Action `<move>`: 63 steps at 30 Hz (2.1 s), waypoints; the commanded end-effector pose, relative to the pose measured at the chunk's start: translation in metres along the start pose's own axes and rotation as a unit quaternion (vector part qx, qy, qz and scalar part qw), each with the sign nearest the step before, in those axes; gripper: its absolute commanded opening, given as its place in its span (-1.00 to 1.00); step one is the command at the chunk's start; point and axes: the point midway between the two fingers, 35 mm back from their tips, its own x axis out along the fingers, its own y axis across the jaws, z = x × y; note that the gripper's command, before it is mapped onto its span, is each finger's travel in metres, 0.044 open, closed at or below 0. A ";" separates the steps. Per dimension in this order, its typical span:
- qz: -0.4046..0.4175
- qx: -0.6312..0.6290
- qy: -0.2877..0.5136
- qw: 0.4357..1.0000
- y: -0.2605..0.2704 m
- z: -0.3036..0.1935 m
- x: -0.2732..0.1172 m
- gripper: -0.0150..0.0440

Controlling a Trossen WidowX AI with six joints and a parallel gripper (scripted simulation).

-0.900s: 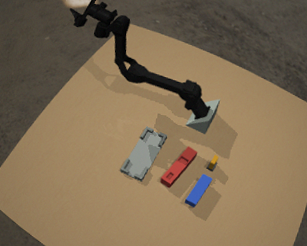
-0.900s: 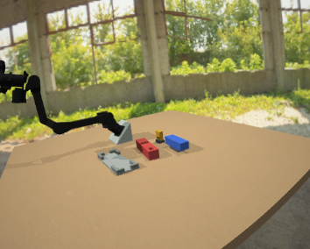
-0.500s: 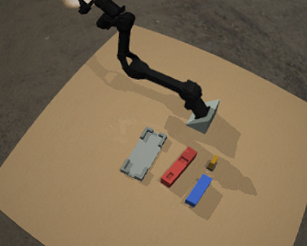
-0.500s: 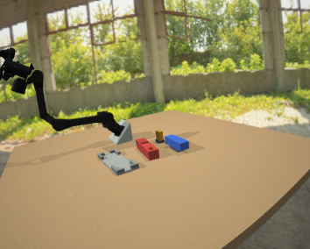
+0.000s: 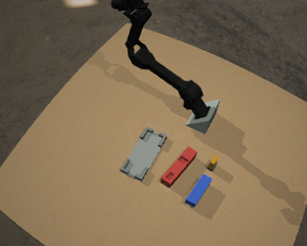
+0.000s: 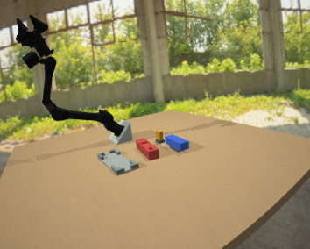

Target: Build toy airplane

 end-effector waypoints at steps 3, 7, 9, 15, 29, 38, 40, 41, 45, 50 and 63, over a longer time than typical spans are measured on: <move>0.013 0.008 0.069 0.998 0.014 -0.045 0.000 1.00; 0.028 0.020 0.129 0.991 0.029 -0.085 -0.003 1.00; 0.036 0.028 0.177 0.983 0.038 -0.117 -0.009 1.00; 0.039 0.048 0.316 0.947 0.055 -0.207 -0.038 1.00; -0.056 0.067 0.633 0.769 0.044 -0.389 -0.185 1.00; -0.174 0.042 0.788 0.589 0.009 -0.448 -0.320 1.00; -0.203 0.031 0.814 0.543 0.000 -0.452 -0.351 1.00; -0.219 0.025 0.826 0.519 -0.005 -0.453 -0.366 1.00; -0.279 -0.005 0.863 0.421 -0.025 -0.450 -0.427 1.00; -0.356 -0.058 0.889 0.281 -0.051 -0.427 -0.499 1.00; -0.463 -0.203 0.863 -0.002 -0.093 -0.338 -0.593 1.00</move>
